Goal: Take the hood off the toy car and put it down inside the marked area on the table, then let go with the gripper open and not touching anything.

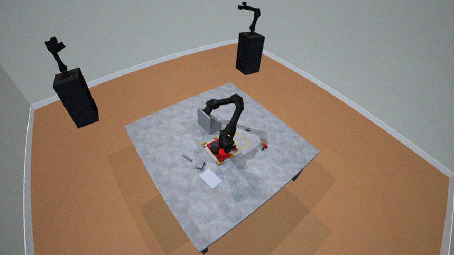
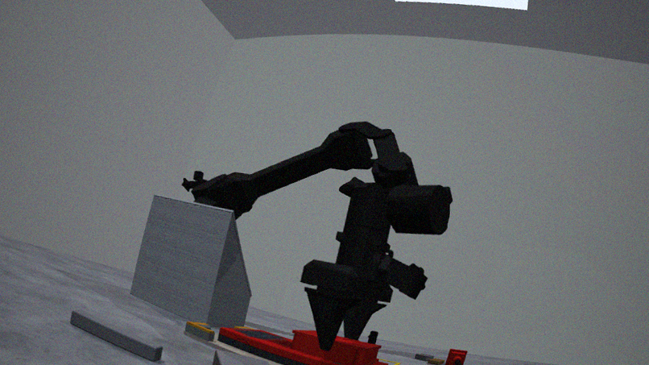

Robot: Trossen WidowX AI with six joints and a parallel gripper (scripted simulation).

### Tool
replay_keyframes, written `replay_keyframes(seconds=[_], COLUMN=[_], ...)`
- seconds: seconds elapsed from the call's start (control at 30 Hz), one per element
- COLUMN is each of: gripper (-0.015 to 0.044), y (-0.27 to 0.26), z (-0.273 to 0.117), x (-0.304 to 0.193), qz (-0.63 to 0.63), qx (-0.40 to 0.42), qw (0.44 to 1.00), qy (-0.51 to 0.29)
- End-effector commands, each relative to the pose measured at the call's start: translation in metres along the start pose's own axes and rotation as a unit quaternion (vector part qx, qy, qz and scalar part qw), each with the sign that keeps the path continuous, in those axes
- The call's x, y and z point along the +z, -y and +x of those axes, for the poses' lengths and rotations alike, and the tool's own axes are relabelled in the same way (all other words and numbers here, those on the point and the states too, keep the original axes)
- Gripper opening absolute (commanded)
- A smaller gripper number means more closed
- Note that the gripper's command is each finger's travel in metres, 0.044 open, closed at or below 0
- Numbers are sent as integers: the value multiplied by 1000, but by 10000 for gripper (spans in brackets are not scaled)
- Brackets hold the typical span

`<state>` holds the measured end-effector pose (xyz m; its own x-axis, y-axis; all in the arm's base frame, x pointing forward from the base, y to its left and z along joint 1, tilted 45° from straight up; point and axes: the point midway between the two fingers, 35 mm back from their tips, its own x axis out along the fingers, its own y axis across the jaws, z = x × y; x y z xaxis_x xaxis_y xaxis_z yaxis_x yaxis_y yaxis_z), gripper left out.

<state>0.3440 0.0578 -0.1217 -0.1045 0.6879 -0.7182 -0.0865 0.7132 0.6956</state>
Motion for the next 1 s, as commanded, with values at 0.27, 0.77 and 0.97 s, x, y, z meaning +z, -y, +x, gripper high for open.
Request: replay_keyframes(seconds=[0.27, 0.77, 0.97], gripper=[361, 144, 0], y=[0, 0, 0], z=[3, 1, -3], x=[0, 0, 0], qz=[0, 0, 0], qx=[0, 0, 0], qw=[1000, 1000, 1000], qy=[0, 0, 0])
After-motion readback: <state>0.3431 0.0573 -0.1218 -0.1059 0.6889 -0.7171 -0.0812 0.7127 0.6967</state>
